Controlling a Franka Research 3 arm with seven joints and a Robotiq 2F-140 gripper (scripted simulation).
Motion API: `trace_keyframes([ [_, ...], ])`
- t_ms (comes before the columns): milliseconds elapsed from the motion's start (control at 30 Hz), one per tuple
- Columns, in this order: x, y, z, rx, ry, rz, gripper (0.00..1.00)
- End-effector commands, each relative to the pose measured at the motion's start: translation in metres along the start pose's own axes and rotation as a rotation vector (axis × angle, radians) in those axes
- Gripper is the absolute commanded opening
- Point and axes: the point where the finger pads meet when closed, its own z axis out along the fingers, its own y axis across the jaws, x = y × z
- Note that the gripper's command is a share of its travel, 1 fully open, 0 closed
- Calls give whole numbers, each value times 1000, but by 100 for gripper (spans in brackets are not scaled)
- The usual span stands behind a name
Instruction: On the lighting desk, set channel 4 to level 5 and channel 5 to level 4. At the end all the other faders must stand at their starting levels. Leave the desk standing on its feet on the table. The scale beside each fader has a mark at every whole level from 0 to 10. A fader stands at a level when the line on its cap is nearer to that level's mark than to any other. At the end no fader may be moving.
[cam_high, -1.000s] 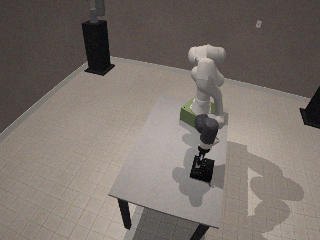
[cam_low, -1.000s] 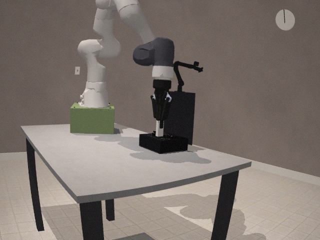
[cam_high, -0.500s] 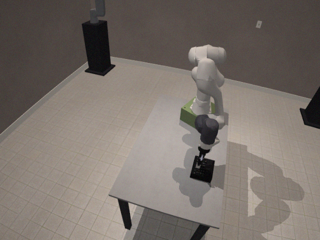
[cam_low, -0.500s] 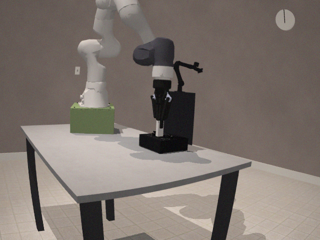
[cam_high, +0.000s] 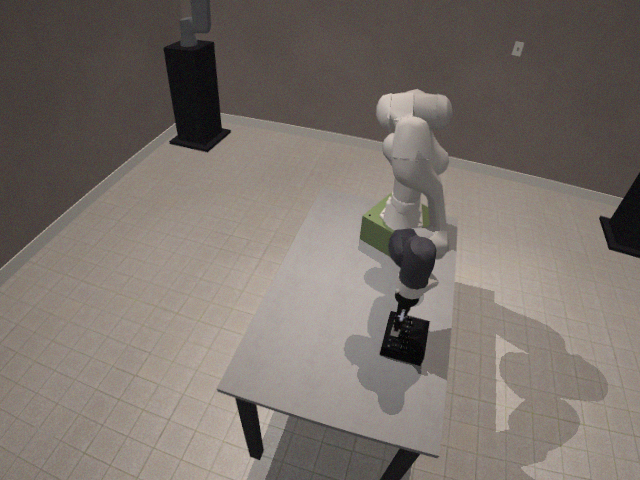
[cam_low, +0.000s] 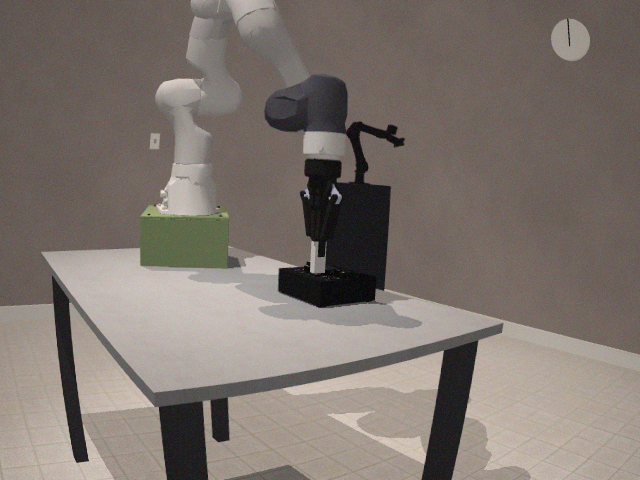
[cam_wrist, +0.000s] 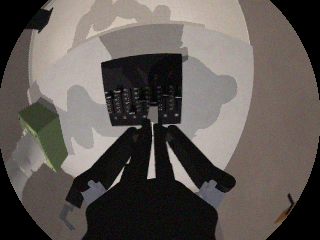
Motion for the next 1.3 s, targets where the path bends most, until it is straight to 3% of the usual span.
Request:
trace_keyframes([
  [0,-1,1,0,-1,2,1,0],
  [267,-1,1,-4,-1,2,1,0],
  [800,-1,1,-39,-1,2,1,0],
  [1267,-1,1,-40,-1,2,1,0],
])
